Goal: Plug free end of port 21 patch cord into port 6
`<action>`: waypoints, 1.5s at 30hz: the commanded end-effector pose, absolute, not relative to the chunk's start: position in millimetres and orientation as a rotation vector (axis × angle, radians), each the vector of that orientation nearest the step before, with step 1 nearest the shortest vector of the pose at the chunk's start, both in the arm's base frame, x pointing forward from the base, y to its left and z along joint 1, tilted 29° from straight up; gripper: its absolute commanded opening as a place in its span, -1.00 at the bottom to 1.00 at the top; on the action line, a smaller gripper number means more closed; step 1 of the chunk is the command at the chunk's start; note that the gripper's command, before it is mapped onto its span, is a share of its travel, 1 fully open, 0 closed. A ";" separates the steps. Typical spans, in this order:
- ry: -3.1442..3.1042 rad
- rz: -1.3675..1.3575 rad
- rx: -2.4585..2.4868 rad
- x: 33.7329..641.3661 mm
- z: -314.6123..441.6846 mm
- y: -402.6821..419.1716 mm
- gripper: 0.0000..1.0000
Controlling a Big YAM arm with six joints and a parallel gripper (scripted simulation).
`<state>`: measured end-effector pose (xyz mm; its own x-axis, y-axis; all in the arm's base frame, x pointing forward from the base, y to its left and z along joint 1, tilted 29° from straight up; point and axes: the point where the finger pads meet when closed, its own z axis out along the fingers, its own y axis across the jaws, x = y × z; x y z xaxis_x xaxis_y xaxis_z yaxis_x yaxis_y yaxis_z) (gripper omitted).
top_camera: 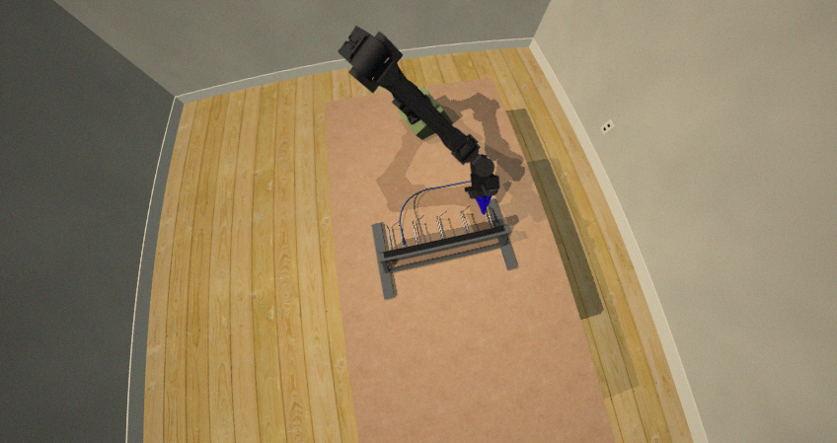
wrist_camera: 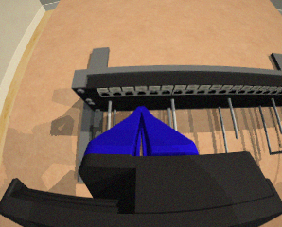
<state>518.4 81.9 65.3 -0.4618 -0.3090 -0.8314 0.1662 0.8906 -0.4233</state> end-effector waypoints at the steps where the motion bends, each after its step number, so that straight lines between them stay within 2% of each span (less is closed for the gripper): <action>1: 1.936 -0.562 -0.106 543.7 75.2 79.2 -1.00; 18: 1.964 -0.560 -0.160 529.6 62.1 88.0 -1.00; 45: 1.951 -0.554 -0.152 540.8 64.2 91.0 -1.00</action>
